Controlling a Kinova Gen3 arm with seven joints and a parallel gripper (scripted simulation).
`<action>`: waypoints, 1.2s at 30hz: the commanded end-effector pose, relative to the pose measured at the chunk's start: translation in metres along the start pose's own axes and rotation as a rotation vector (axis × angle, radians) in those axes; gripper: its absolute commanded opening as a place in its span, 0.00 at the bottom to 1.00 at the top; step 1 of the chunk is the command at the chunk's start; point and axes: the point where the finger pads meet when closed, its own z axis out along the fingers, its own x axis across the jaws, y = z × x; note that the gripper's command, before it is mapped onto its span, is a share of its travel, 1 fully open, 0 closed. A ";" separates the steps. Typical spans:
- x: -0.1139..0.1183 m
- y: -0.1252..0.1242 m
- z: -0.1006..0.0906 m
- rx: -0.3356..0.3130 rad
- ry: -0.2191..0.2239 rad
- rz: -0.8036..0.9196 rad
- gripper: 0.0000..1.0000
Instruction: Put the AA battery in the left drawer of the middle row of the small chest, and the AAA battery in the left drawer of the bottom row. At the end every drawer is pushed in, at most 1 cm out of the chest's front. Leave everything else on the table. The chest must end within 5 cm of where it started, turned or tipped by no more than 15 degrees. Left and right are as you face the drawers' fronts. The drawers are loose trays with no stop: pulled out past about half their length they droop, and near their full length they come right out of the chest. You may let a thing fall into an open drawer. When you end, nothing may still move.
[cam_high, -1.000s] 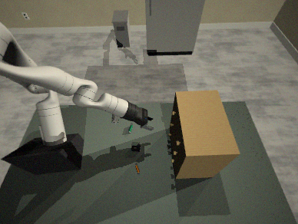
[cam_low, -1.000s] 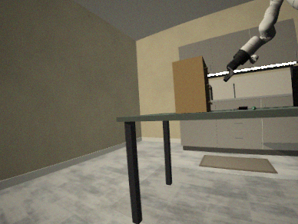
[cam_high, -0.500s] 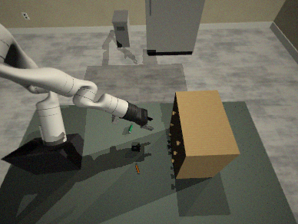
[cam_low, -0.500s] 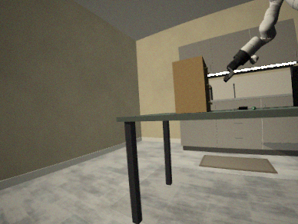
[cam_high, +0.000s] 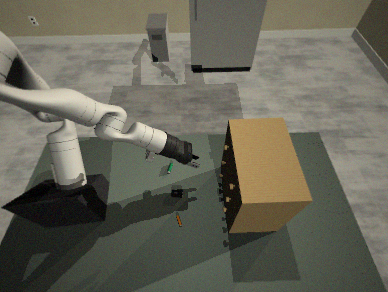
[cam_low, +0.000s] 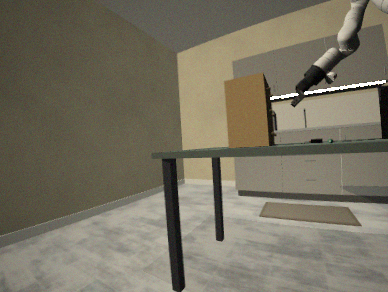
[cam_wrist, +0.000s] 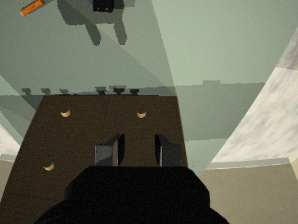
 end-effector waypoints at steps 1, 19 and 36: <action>0.000 0.001 0.000 -0.002 -0.001 -0.001 0.67; 0.000 0.002 0.002 -0.002 -0.001 -0.001 0.67; 0.000 0.018 0.042 -0.002 -0.001 -0.001 0.67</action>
